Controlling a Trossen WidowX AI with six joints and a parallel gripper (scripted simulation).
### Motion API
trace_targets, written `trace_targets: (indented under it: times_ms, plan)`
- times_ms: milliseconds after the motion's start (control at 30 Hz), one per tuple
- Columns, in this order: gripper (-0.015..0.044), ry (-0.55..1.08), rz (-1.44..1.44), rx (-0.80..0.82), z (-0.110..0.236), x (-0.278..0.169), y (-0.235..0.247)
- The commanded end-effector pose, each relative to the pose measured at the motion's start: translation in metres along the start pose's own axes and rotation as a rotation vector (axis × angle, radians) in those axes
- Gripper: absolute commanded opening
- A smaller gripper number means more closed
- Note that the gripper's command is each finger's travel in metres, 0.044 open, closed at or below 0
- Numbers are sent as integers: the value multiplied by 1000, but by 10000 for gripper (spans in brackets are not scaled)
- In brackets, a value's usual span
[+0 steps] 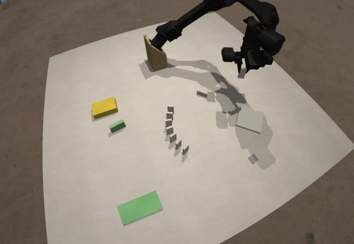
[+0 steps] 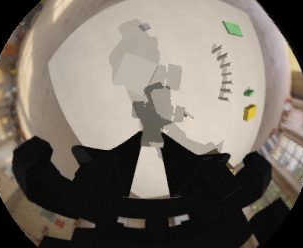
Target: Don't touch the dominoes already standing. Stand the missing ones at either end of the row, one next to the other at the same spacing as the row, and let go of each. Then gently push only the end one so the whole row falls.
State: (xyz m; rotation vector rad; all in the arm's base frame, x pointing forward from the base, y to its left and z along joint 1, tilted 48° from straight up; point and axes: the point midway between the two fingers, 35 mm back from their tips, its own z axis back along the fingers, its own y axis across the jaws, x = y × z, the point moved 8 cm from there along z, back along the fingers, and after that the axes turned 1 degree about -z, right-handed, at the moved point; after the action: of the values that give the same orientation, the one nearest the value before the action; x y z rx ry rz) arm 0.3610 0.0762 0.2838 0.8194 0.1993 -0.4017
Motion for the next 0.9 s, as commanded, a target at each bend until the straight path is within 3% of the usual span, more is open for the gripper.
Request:
trace_targets:
  times_ms: [0, 267, 533, 867]
  plan:
    - [107, -4, -23, -24, 1, 32, -45]
    - [107, -13, -33, -47, 5, 72, -154]
    - [107, 10, -34, -24, 2, 71, -271]
    - [107, 12, -33, -21, -8, 70, -282]
